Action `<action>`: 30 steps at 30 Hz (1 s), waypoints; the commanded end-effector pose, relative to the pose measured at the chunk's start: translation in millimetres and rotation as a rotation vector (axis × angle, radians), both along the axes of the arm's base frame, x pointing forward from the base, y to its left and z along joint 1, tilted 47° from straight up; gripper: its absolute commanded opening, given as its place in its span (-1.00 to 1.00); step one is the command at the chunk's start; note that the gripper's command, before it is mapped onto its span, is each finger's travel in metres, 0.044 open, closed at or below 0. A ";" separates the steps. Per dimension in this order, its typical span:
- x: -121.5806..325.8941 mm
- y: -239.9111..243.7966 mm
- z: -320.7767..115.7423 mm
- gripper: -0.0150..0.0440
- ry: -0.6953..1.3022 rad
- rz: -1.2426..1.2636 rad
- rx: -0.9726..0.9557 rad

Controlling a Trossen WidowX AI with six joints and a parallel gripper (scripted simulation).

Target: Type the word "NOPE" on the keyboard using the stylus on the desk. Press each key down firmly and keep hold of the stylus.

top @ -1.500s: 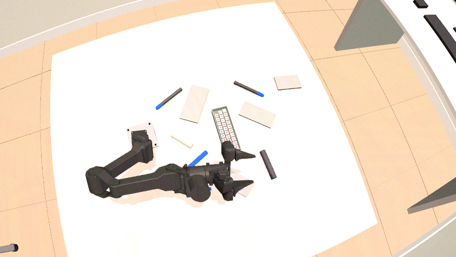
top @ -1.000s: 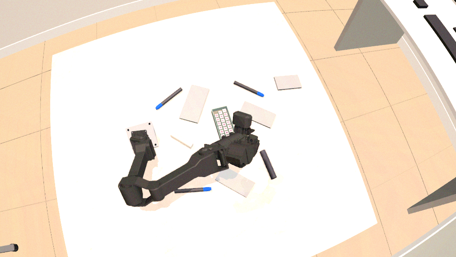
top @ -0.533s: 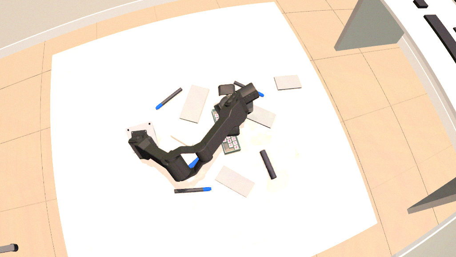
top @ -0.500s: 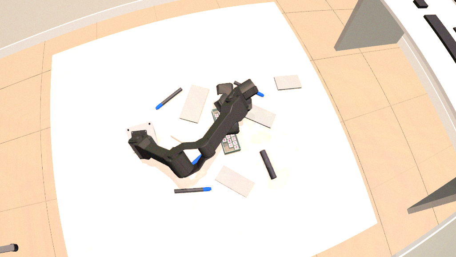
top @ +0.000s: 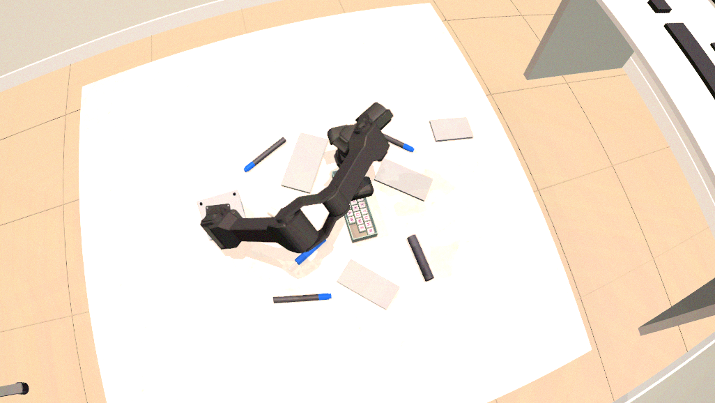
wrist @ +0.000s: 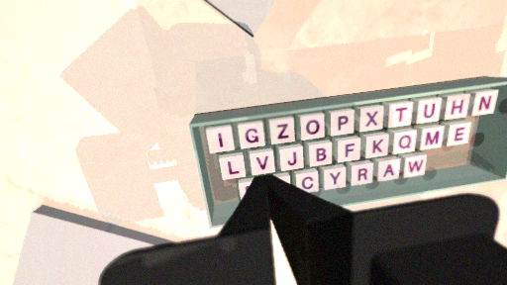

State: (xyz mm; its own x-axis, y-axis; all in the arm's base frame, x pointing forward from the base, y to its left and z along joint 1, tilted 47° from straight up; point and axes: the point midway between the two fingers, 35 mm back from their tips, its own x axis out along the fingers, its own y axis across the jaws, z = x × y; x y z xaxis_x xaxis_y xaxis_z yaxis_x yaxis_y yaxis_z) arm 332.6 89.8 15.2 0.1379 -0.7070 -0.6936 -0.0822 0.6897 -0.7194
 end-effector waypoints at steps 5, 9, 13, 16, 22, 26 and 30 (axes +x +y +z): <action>4.9 -35.6 37.1 -0.49 -0.001 -0.001 -0.010; 5.0 -42.6 44.2 -0.49 -0.001 -0.001 -0.011; 5.0 -42.6 44.2 -0.49 -0.001 -0.001 -0.011; 5.0 -42.6 44.2 -0.49 -0.001 -0.001 -0.011; 8.1 -57.5 60.5 -0.49 -0.001 -0.001 -0.010; 10.0 -84.2 88.7 -0.49 -0.001 -0.001 -0.014; 10.0 -84.2 88.7 -0.49 -0.001 -0.001 -0.014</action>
